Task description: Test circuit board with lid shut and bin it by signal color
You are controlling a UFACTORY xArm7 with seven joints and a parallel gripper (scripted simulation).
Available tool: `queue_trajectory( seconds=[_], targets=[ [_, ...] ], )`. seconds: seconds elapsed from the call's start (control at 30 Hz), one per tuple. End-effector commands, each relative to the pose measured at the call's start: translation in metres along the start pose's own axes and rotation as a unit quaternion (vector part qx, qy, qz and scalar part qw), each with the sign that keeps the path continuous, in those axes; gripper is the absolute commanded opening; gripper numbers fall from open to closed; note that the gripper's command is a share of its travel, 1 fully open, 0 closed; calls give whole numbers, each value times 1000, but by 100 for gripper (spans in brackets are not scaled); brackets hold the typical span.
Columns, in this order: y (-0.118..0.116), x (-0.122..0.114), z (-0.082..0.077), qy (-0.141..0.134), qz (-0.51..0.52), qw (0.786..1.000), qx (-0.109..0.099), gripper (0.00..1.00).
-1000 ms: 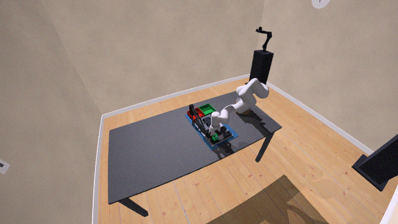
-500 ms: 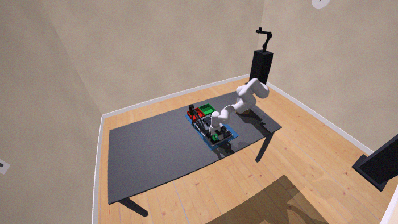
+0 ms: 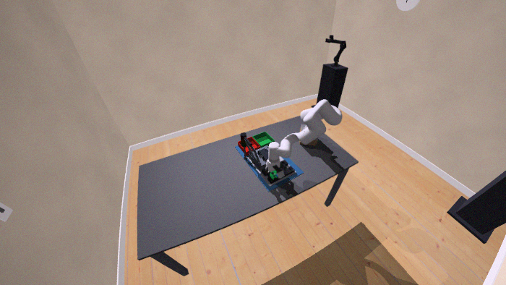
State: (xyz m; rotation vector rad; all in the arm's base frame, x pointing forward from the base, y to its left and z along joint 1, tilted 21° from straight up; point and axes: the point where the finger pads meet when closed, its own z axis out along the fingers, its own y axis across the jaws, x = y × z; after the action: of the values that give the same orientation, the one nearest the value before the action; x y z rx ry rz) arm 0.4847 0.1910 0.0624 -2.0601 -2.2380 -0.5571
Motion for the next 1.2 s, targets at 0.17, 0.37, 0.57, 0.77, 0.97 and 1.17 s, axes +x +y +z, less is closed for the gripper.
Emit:
queue_trajectory(
  seconds=[0.17, 0.37, 0.57, 0.77, 0.97, 1.17],
  targets=[
    [1, 0, -1, 0, 0, 1000, -2, 79],
    [1, 0, -1, 0, 0, 1000, -2, 79],
    [1, 0, -1, 0, 0, 1000, -2, 79],
    [1, 0, -2, 0, 0, 1000, -2, 79],
    [1, 0, -5, 0, 0, 1000, -2, 79],
    [1, 0, -13, 0, 0, 1000, -2, 79]
  ],
)
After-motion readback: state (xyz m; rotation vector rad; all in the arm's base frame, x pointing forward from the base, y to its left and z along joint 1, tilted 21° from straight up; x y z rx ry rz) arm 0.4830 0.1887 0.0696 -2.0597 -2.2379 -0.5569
